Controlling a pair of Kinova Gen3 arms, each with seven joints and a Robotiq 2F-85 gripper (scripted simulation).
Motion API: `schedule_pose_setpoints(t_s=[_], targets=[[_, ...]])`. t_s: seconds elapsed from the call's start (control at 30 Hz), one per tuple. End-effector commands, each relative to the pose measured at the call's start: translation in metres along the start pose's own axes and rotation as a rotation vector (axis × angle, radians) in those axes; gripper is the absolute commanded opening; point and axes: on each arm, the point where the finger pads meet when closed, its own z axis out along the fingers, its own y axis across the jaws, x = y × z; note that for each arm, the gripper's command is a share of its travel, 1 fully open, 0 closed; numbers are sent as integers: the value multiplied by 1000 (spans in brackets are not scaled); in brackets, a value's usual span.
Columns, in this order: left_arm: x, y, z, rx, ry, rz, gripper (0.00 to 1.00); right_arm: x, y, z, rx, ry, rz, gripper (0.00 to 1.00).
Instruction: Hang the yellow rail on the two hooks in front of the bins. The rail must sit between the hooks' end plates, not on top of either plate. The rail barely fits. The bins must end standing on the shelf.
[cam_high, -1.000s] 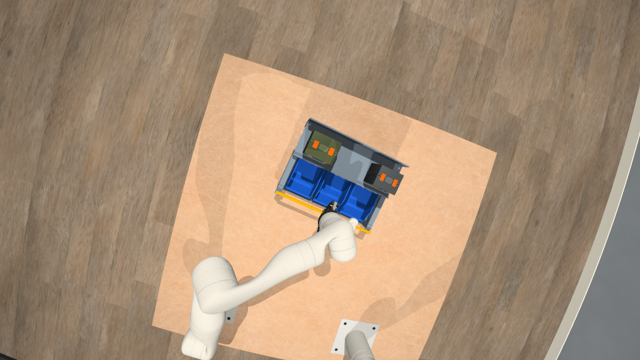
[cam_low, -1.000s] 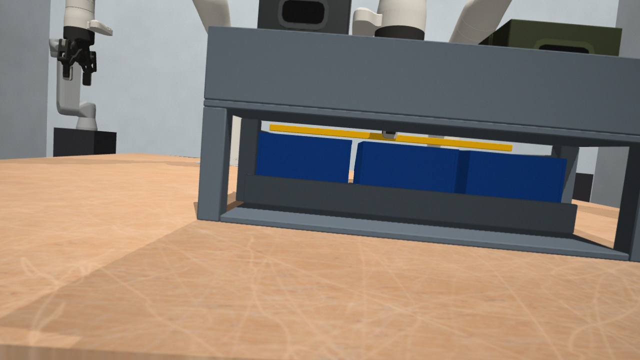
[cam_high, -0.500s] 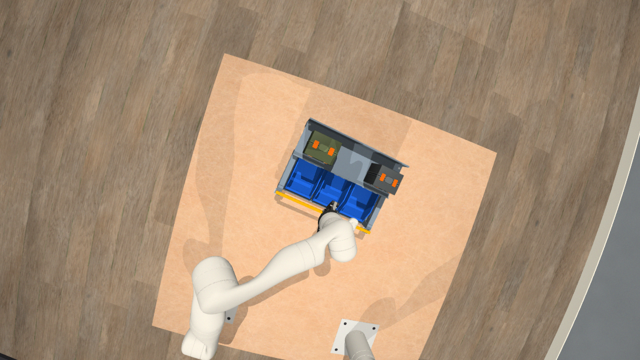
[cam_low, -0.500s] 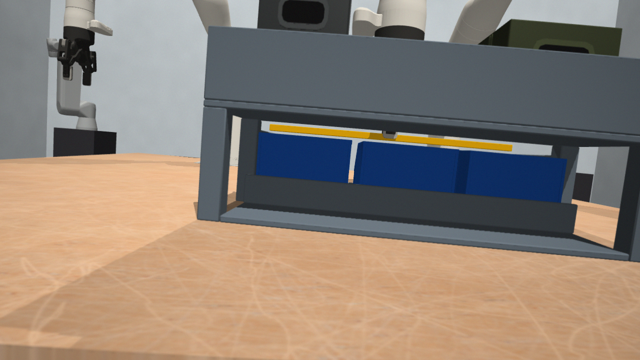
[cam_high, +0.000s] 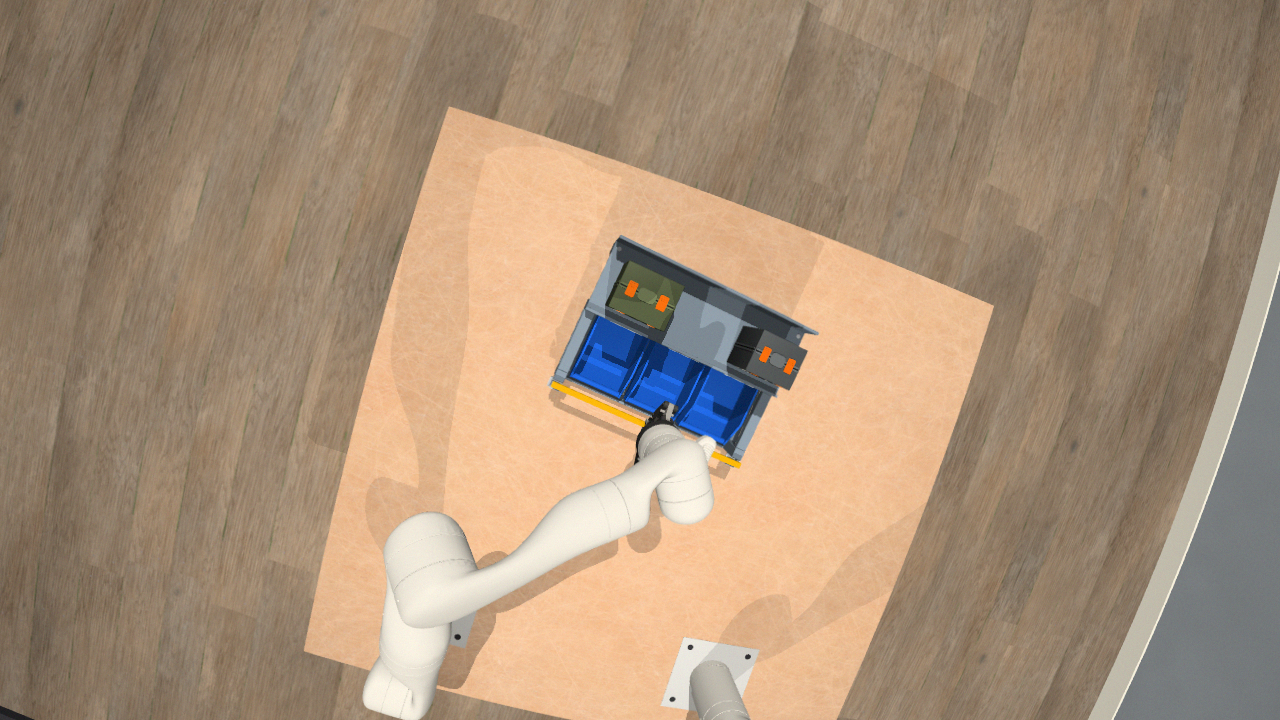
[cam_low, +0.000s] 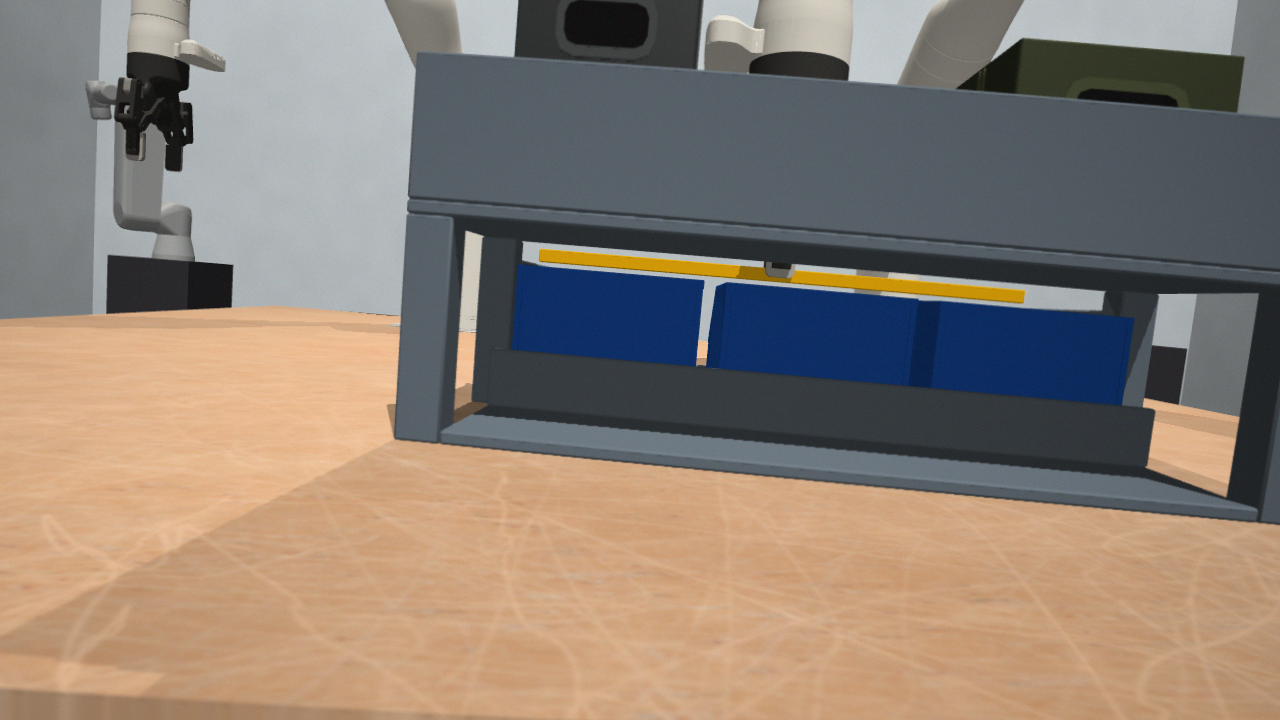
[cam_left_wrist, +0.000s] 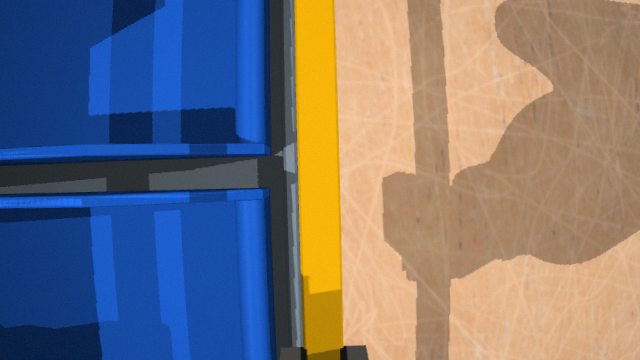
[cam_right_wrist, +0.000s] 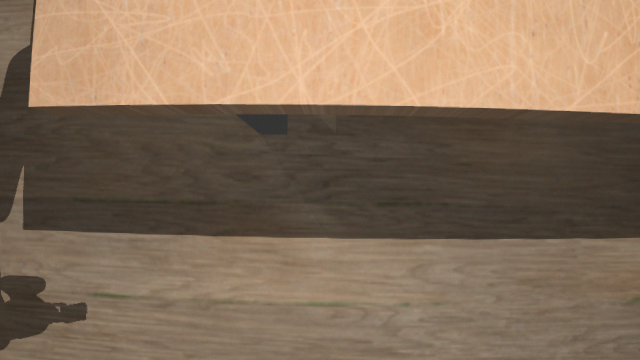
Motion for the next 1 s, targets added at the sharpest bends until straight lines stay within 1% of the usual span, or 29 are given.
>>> schedule_pose_setpoints(t_s=[0.0, 0.97], targets=[[0, 0, -1, 2, 1, 0, 99, 0, 0, -1, 0, -2, 0, 1000], [0, -1, 3, 2, 1, 0, 99, 0, 0, -1, 0, -2, 0, 1000]])
